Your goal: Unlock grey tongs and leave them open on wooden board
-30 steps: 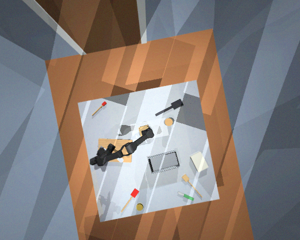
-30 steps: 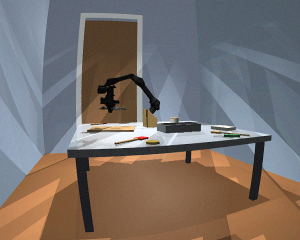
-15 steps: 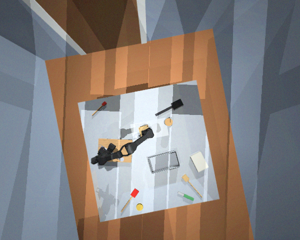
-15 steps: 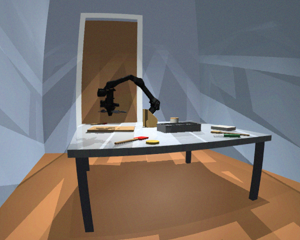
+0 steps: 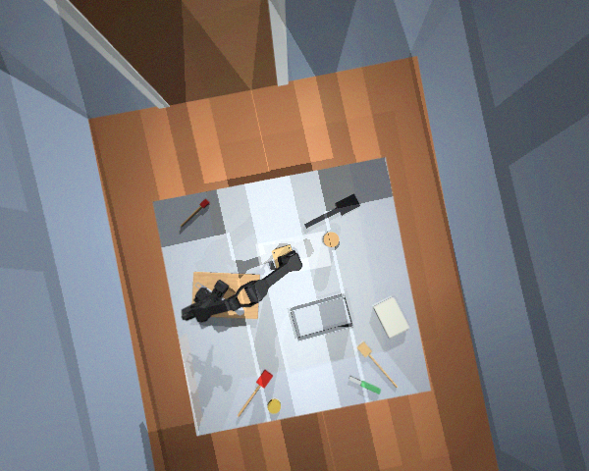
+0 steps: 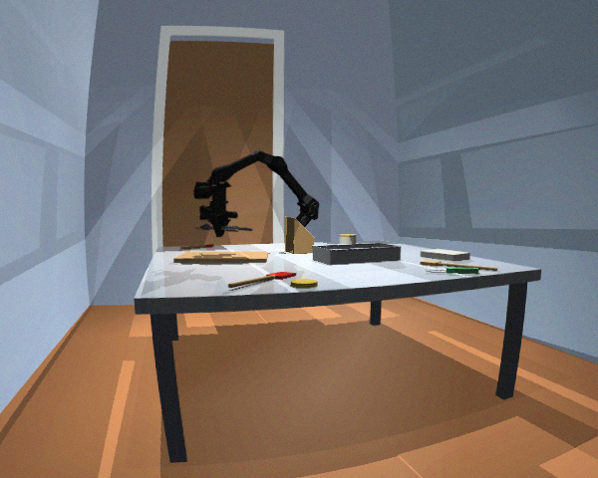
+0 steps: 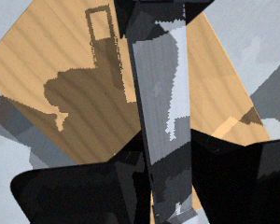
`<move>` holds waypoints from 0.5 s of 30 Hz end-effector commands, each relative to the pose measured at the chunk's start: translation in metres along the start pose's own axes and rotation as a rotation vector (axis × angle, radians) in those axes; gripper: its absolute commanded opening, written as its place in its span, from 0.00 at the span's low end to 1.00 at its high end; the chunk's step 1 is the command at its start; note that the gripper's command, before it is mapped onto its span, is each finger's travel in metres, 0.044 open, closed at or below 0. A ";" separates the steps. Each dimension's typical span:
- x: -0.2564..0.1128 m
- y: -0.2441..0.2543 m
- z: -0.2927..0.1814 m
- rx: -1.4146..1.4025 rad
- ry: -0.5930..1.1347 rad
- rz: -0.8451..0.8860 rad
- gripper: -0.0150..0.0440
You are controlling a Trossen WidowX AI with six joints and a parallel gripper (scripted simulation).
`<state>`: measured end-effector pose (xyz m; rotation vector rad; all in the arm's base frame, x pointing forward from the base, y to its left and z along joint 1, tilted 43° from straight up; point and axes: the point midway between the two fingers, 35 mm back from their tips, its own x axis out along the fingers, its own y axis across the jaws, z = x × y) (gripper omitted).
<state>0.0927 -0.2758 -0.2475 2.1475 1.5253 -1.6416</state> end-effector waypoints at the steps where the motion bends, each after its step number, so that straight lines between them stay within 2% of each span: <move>1: 0.008 0.000 -0.001 0.006 0.005 0.002 0.00; 15: 0.030 -0.002 -0.002 0.006 0.005 0.002 0.00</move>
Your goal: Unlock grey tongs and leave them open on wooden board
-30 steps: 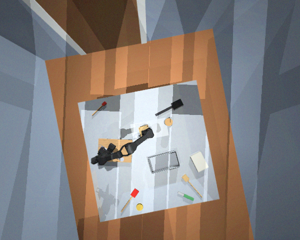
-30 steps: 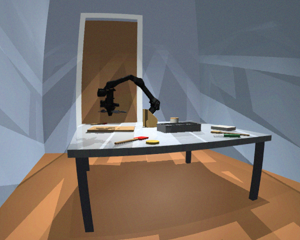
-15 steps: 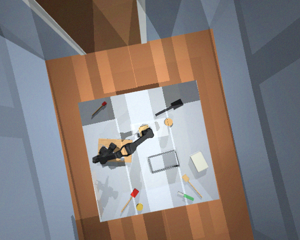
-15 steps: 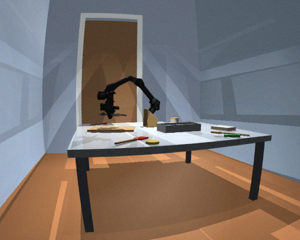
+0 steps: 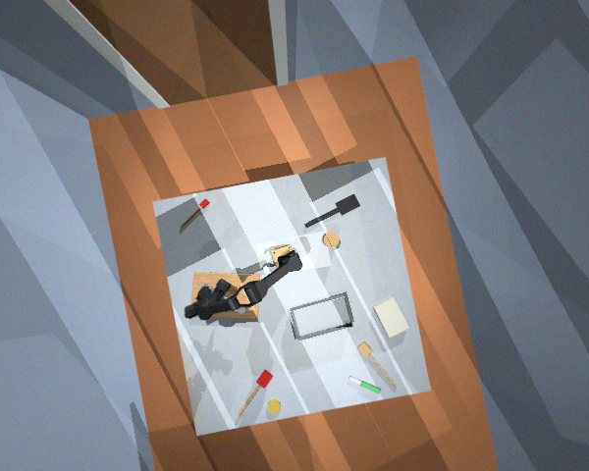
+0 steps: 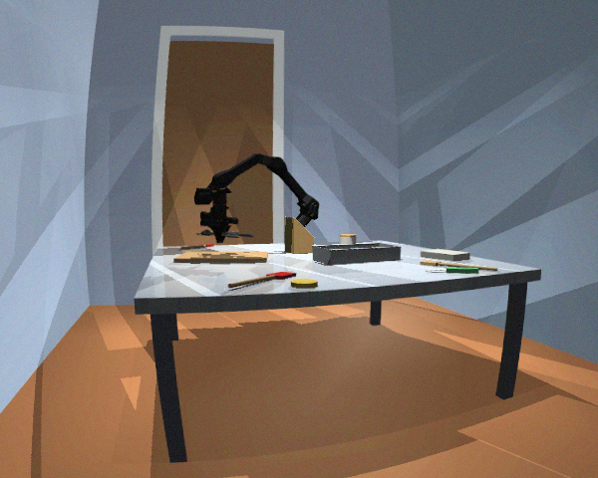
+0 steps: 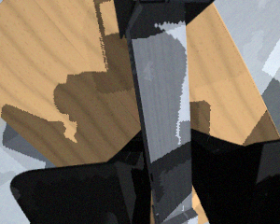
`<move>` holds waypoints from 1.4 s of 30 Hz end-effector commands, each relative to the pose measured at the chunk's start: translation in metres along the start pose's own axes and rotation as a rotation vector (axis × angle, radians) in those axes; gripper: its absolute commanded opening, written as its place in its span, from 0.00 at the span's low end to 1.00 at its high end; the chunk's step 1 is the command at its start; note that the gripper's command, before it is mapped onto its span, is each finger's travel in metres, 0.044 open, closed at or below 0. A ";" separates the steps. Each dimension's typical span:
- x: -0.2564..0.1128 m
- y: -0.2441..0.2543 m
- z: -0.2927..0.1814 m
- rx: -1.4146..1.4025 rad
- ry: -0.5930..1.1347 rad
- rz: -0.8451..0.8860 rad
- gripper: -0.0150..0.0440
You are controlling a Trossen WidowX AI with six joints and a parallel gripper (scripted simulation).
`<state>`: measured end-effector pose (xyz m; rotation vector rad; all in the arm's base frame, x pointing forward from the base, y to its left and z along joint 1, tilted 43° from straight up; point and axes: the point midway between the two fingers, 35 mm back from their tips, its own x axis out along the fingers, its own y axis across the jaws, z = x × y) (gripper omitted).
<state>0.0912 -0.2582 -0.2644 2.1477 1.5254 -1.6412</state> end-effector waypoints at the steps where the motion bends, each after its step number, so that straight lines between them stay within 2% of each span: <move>1: 0.007 -0.001 -0.001 0.006 0.005 0.002 0.00; 12: 0.018 -0.002 -0.002 0.006 0.005 0.002 0.00; 34: 0.016 -0.003 -0.001 0.000 0.002 -0.002 0.98; 38: 0.014 -0.004 -0.001 0.000 0.002 -0.002 1.00; 42: -0.010 -0.025 0.002 0.000 -0.001 -0.001 1.00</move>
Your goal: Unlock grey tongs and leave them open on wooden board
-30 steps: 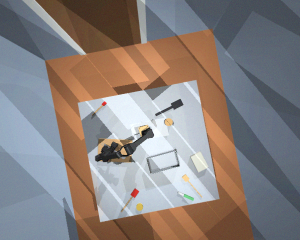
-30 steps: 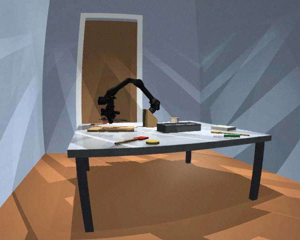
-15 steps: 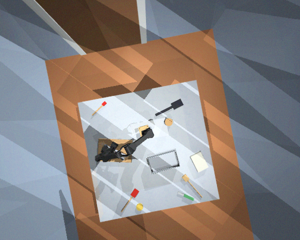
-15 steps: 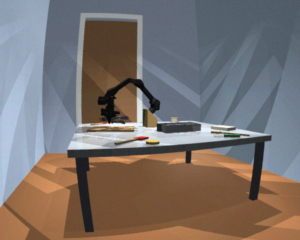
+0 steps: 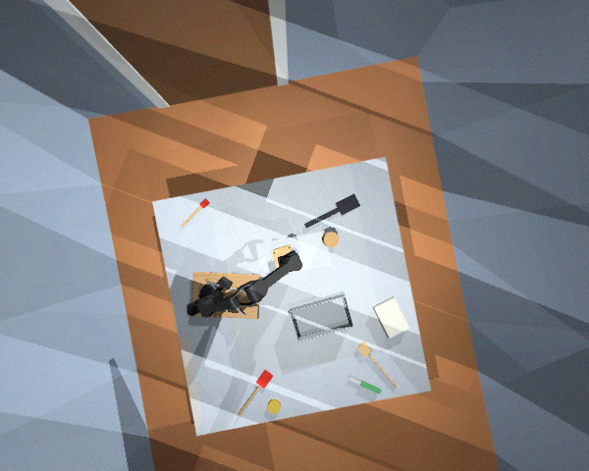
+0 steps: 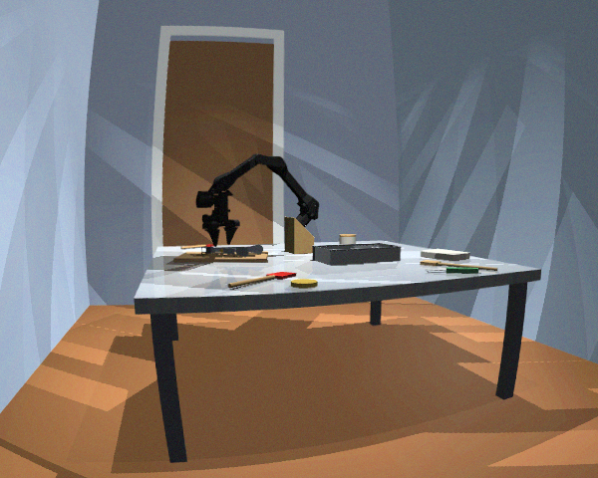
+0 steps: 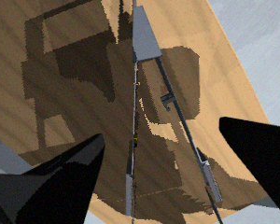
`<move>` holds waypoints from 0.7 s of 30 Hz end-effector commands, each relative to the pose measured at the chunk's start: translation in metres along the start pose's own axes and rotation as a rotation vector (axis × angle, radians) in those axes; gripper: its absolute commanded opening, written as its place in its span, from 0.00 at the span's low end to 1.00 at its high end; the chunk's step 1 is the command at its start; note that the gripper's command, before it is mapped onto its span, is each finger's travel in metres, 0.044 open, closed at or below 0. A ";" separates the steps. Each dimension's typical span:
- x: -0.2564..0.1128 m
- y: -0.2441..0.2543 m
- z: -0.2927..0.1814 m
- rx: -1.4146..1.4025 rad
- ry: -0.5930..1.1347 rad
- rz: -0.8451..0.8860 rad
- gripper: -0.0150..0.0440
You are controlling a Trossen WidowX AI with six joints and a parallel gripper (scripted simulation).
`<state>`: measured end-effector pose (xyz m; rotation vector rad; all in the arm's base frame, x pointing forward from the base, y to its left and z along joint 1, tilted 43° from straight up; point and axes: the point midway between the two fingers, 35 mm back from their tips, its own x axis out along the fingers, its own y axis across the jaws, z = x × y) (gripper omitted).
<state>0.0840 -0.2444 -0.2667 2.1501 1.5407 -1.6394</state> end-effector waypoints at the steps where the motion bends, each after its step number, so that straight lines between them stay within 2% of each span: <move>1: -0.031 -0.024 0.004 0.001 -0.007 0.009 1.00; 6: -0.076 -0.084 0.006 0.003 -0.007 0.006 1.00; 11: -0.104 -0.142 0.000 0.011 -0.001 0.003 1.00; 18: -0.105 -0.144 0.000 0.012 -0.001 0.002 1.00; 21: -0.116 -0.143 0.001 0.013 -0.001 0.005 1.00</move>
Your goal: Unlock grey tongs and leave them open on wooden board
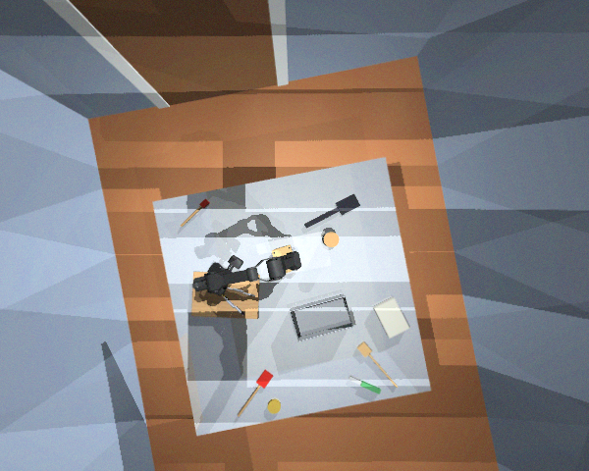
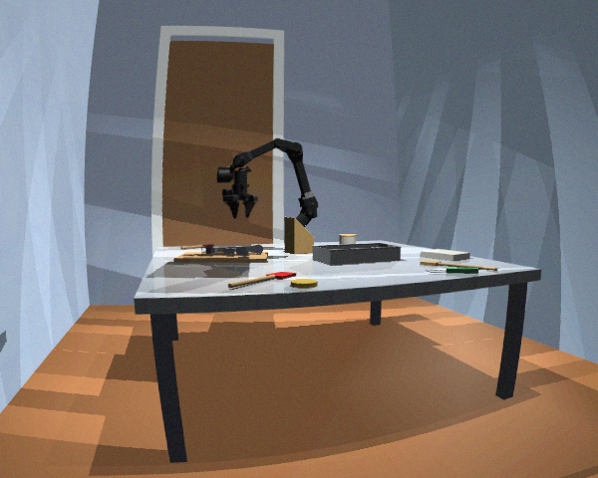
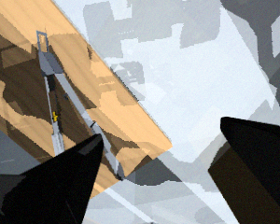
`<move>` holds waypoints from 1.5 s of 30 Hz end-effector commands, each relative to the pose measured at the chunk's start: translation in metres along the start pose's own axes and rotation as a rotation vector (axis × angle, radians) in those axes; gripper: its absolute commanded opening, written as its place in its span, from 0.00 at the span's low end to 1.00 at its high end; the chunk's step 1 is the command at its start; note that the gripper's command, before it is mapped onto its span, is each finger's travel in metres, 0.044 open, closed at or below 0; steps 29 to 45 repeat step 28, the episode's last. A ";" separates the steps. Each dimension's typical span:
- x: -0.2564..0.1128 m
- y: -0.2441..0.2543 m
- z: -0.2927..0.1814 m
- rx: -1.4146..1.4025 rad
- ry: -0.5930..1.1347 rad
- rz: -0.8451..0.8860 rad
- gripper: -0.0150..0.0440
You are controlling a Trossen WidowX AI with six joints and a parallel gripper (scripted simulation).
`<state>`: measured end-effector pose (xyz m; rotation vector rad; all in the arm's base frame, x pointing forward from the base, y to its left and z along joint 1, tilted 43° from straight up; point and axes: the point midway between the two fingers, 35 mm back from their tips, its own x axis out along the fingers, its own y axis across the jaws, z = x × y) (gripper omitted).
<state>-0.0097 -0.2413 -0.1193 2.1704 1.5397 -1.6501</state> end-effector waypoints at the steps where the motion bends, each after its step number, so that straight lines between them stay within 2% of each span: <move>1: -0.020 -0.001 0.001 -0.003 -0.012 0.009 1.00; 6: -0.050 0.000 -0.001 0.003 -0.011 0.014 1.00; 45: -0.050 0.000 -0.001 0.003 -0.011 0.014 1.00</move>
